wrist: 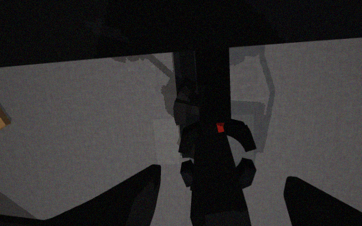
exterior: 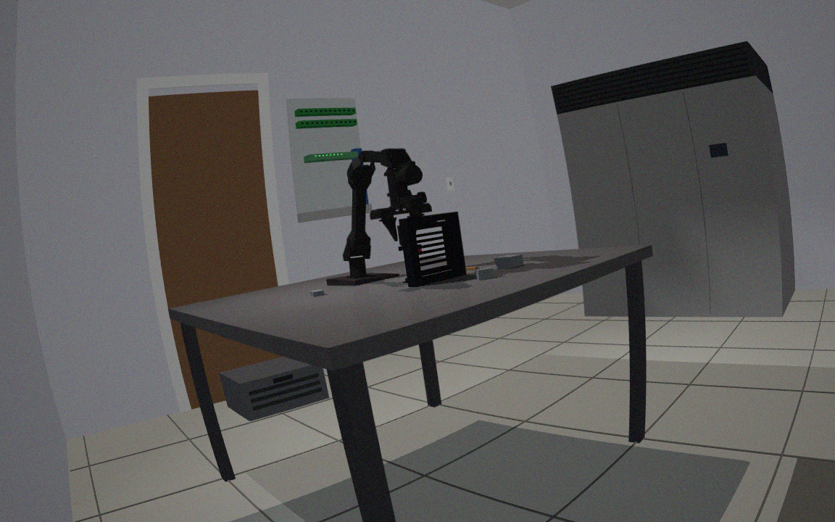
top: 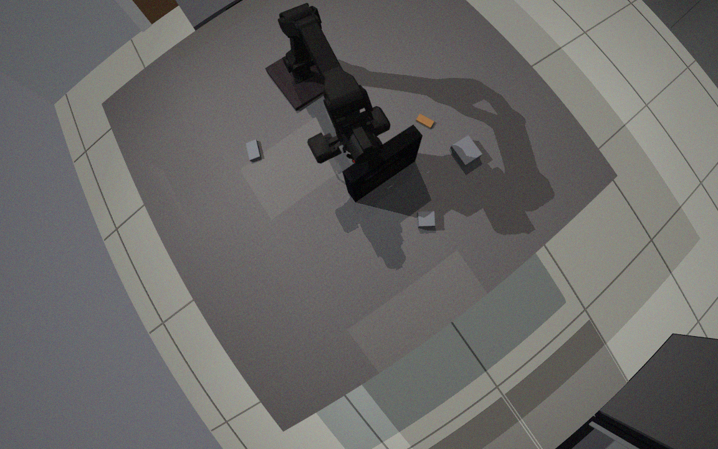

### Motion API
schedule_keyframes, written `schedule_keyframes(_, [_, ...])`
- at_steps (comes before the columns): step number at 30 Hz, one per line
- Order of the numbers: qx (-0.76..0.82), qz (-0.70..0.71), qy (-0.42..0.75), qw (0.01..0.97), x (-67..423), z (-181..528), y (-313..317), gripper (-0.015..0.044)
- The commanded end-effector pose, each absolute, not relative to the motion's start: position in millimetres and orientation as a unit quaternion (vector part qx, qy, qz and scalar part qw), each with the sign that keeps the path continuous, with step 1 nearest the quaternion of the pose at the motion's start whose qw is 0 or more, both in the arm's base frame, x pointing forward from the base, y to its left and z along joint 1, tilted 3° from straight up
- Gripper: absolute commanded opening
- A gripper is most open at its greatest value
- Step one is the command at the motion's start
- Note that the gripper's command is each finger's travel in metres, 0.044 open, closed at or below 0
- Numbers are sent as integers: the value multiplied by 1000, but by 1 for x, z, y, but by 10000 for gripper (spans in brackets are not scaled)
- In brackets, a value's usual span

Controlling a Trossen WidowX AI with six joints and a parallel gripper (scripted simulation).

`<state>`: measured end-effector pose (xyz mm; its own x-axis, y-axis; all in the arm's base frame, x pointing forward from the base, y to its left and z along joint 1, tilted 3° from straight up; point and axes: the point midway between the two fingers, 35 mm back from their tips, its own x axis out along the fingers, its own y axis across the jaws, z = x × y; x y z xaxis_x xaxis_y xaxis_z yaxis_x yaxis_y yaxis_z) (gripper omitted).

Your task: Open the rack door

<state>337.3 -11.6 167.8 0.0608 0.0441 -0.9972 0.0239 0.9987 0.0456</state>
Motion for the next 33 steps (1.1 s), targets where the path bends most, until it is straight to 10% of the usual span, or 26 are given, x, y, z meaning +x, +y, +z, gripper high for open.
schedule_keyframes(1, [-37, 68, 682, 727, 337, 167, -11, 287])
schedule_keyframes(33, [-544, 534, 430, 484, 337, 167, -11, 287])
